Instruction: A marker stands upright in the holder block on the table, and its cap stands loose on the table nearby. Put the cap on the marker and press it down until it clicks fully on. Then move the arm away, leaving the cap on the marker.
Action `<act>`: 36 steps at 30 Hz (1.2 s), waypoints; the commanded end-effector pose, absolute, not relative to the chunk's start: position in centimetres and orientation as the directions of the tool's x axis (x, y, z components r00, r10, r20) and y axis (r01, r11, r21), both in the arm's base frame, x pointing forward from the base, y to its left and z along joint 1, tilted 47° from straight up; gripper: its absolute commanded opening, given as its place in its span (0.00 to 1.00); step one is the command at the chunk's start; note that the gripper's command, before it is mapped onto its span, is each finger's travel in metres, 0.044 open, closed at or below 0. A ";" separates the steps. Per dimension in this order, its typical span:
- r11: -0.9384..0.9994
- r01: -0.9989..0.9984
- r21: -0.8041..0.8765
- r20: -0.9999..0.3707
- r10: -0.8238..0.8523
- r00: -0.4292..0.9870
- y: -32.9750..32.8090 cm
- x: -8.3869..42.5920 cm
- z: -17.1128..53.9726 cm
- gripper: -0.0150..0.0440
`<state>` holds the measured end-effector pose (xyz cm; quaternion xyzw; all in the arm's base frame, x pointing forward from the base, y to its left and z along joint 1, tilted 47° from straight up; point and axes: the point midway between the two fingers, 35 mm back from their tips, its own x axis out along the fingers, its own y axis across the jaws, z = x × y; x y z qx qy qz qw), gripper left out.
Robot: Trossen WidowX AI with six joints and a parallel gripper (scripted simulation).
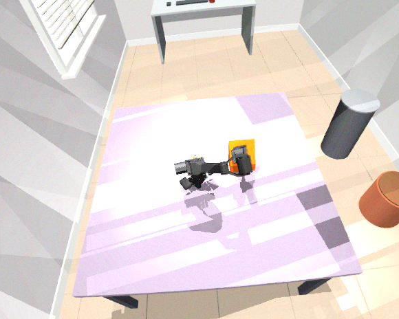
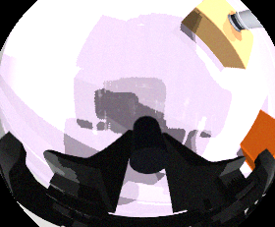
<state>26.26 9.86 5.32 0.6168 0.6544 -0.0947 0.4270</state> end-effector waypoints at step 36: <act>0.220 0.892 0.395 -0.687 0.716 0.127 4.0 25.9 8.7 0.25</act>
